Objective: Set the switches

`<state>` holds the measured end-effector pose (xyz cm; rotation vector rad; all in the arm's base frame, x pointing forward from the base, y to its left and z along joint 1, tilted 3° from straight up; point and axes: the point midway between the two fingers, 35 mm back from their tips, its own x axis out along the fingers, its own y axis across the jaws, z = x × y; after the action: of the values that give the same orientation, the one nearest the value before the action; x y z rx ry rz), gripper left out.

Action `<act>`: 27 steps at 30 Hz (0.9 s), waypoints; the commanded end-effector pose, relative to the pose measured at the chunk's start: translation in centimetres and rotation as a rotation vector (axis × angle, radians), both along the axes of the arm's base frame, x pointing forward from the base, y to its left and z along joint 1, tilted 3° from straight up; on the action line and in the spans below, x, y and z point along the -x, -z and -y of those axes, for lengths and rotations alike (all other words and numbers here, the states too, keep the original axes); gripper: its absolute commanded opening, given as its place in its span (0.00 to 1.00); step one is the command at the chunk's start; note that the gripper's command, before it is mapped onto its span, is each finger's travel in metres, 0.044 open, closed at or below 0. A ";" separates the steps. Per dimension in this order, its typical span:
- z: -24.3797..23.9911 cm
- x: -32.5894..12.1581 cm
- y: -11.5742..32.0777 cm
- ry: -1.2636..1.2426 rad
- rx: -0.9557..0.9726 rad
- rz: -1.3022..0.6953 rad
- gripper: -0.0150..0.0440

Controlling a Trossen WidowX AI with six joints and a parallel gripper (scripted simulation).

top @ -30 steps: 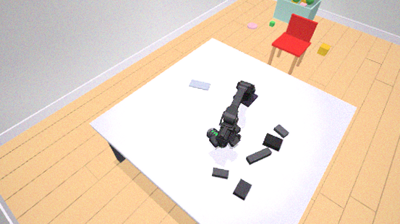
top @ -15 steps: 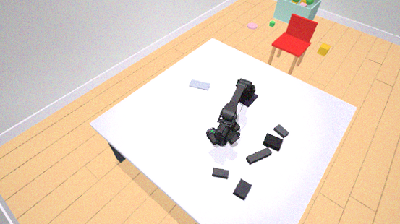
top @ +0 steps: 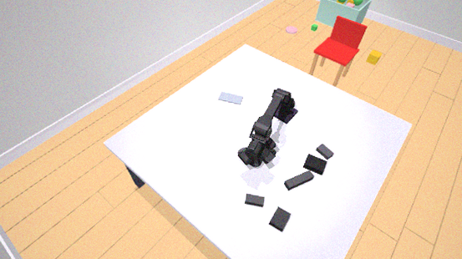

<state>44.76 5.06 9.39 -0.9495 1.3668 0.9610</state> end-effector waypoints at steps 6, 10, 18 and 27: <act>0.8 0.2 -0.5 -0.001 -0.013 0.007 0.82; 1.0 0.3 -0.7 -0.001 -0.021 0.010 0.82; 1.5 0.5 -1.1 -0.001 -0.036 0.016 0.82; 2.1 0.7 -1.5 0.000 -0.053 0.022 0.82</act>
<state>44.19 3.39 10.79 -0.9166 1.3176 0.9811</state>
